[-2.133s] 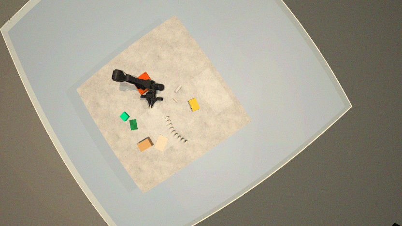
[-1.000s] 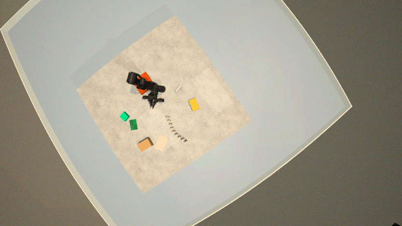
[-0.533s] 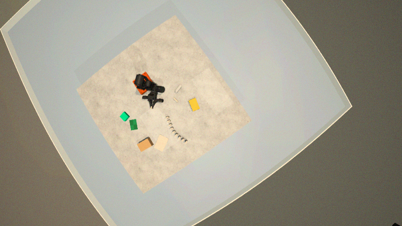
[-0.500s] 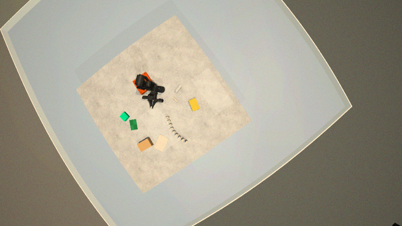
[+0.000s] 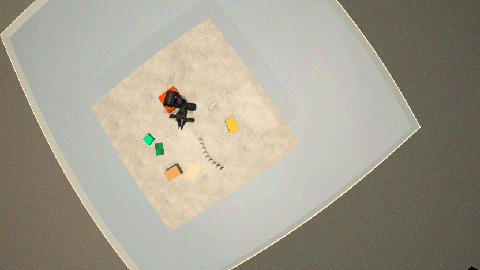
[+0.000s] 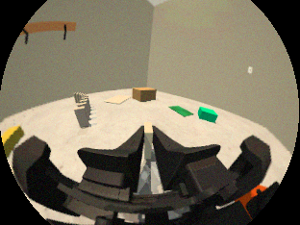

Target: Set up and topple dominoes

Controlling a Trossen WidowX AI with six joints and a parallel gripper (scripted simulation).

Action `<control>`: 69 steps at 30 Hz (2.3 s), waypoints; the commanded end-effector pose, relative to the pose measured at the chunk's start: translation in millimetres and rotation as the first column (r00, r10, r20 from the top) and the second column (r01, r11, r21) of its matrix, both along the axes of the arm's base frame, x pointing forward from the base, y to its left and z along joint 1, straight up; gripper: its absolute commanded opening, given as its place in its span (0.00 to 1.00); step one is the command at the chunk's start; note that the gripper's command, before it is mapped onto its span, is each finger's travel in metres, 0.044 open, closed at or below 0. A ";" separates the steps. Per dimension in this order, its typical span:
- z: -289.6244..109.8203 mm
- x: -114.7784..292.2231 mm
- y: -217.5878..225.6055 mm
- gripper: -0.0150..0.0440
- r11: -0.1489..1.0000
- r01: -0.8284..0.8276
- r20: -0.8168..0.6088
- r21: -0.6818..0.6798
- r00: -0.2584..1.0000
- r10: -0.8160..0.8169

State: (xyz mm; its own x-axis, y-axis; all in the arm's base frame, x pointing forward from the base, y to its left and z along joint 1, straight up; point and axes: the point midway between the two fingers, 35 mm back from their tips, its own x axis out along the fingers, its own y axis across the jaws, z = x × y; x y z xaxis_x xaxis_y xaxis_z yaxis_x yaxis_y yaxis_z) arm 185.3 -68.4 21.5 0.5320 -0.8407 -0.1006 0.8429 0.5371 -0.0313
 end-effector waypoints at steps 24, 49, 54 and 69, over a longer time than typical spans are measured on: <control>30.7 4.1 2.0 1.00 1.000 -0.001 -0.003 -0.001 1.000 0.001; 26.8 44.1 -16.0 1.00 0.923 -0.218 -0.905 0.317 0.223 0.363; 43.5 35.8 -16.3 1.00 0.740 -0.278 -0.788 0.613 -0.144 0.599; 89.6 12.7 -22.5 1.00 0.421 -0.355 -0.540 0.835 -0.377 0.753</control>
